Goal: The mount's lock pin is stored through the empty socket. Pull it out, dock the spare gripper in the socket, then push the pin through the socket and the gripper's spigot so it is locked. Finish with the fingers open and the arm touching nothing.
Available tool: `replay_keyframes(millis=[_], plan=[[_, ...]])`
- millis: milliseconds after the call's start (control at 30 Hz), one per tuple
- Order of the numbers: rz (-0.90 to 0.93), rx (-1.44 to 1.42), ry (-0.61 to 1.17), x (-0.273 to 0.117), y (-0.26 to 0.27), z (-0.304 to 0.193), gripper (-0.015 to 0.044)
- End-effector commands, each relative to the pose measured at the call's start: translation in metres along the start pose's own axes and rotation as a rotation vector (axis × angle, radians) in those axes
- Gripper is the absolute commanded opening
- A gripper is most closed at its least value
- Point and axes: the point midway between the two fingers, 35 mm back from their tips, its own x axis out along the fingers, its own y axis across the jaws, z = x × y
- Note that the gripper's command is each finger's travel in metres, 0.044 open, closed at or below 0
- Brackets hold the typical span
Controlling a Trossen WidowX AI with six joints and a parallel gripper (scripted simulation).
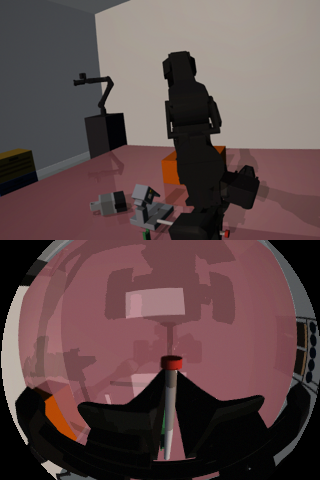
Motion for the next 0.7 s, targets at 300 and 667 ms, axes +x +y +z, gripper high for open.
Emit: replay_keyframes(millis=[300, 667], plan=[[-0.01, 0.003, -0.005, 0.022, 0.002, -0.006, 0.0], [-0.025, 0.0, -0.013, 0.039, 0.001, -0.009, 0.0]])
